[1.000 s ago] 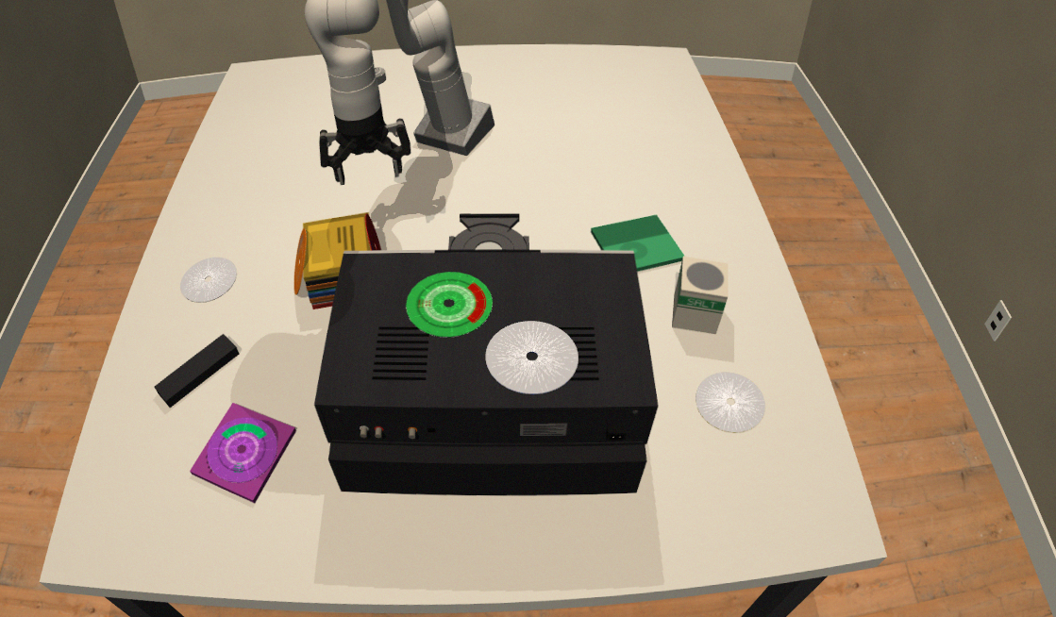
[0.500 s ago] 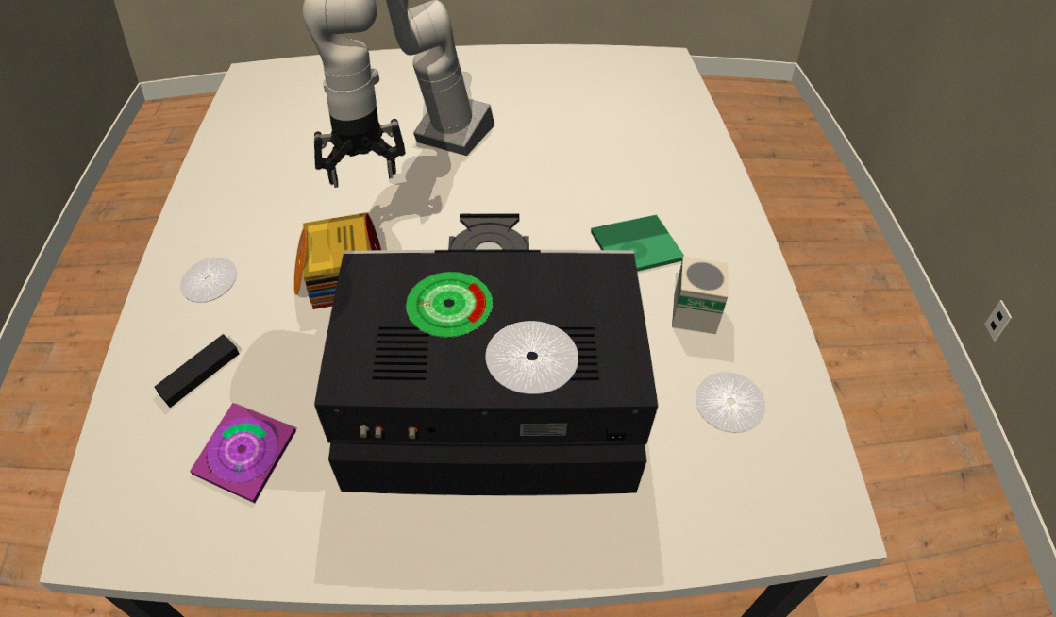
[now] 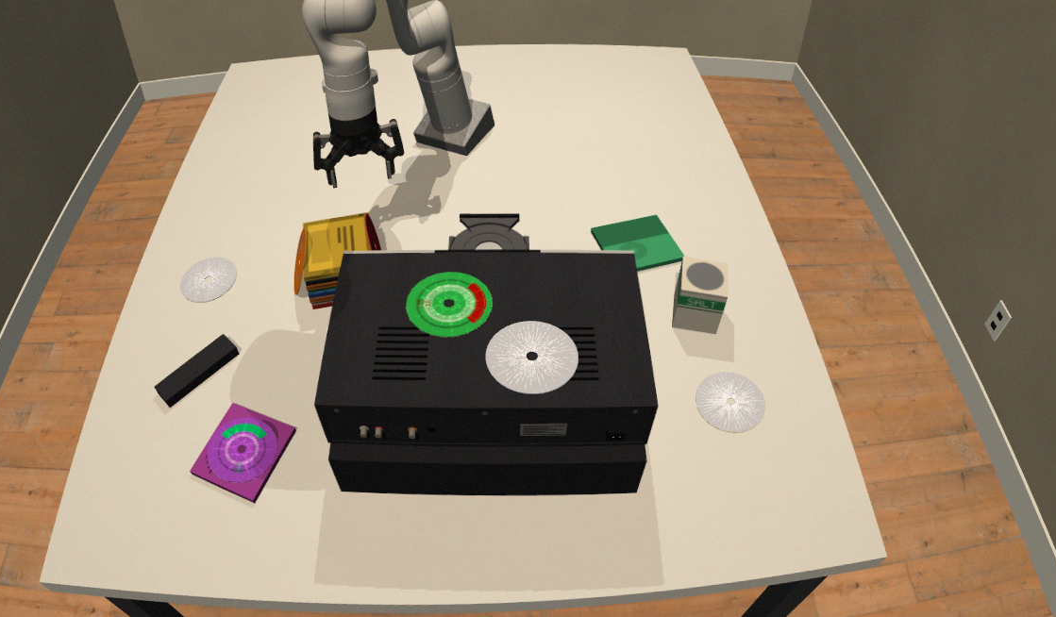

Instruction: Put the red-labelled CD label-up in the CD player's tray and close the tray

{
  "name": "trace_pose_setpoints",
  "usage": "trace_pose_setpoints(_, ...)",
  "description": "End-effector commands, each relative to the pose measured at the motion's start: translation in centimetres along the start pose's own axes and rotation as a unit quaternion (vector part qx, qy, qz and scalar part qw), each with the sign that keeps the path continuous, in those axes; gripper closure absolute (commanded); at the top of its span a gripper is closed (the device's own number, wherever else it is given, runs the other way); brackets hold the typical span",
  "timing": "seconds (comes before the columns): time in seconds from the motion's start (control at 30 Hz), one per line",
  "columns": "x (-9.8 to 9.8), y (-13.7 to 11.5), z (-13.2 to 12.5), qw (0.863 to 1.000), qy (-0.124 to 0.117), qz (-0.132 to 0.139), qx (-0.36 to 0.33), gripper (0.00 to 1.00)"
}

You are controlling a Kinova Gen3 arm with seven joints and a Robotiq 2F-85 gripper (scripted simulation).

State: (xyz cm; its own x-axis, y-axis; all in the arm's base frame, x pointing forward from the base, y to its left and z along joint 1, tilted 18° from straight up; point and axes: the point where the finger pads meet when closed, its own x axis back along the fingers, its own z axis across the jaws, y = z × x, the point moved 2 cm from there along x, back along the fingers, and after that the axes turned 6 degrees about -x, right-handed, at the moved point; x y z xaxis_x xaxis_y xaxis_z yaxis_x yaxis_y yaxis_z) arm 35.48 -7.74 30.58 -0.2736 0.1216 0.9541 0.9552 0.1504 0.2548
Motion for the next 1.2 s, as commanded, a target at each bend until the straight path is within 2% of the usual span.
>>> trace_pose_setpoints(0.0,0.03,0.01,-0.34,1.0,-0.003,-0.003,0.002,0.0)
trace_pose_setpoints(1.13,0.03,0.01,-0.34,1.0,-0.003,-0.003,0.002,0.0)
trace_pose_setpoints(1.17,0.02,0.01,-0.34,1.0,-0.003,-0.003,0.002,0.84)
